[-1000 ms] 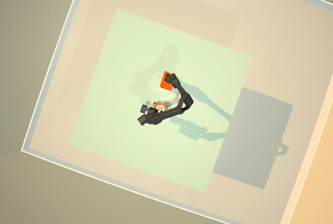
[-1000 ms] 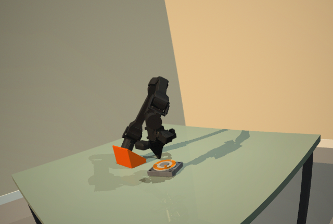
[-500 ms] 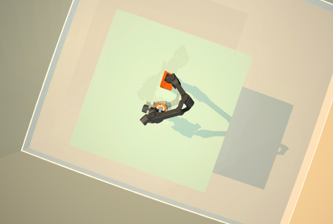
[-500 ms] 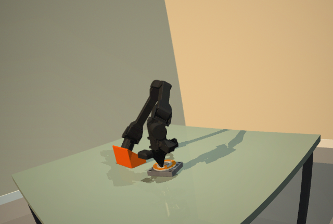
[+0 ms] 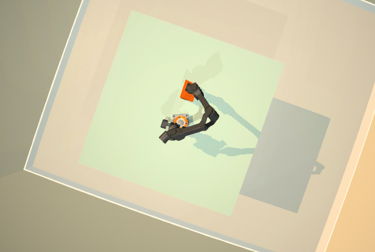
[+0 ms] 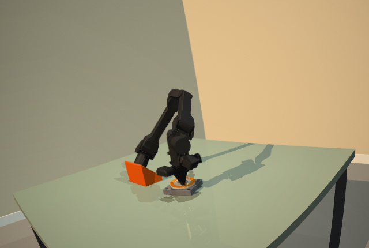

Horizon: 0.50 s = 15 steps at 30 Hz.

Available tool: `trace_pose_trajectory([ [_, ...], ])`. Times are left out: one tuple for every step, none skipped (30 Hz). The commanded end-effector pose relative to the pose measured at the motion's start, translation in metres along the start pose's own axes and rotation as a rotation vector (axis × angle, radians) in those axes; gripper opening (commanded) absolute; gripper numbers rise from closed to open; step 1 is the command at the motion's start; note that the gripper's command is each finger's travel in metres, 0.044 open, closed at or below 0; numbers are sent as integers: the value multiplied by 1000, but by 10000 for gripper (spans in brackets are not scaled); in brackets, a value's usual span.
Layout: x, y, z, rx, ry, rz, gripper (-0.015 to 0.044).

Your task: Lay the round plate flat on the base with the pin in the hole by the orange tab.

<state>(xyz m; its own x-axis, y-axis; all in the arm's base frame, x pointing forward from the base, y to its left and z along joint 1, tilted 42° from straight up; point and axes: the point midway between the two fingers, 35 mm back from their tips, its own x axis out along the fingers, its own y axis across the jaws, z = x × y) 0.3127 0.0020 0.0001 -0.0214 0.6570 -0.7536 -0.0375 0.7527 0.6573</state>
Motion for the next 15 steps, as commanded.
trace_pose_trajectory([
  [2, 8, 2, -2, 5, 8, 0],
  [2, 8, 2, -2, 5, 8, 0],
  [2, 9, 3, -2, 5, 8, 0],
  [2, 10, 3, -2, 5, 8, 0],
  [2, 10, 3, -2, 5, 8, 0],
  [2, 10, 4, -2, 5, 8, 0],
  [2, 11, 4, -2, 5, 8, 0],
  [2, 12, 4, -2, 5, 8, 0],
  [2, 12, 5, -2, 5, 8, 0],
  [2, 13, 5, -2, 5, 8, 0],
  [2, 13, 5, -2, 5, 8, 0],
  [2, 14, 6, -2, 5, 8, 0],
  [2, 15, 6, -2, 5, 8, 0],
  [2, 16, 6, -2, 5, 8, 0],
  [2, 17, 7, -2, 5, 8, 0],
])
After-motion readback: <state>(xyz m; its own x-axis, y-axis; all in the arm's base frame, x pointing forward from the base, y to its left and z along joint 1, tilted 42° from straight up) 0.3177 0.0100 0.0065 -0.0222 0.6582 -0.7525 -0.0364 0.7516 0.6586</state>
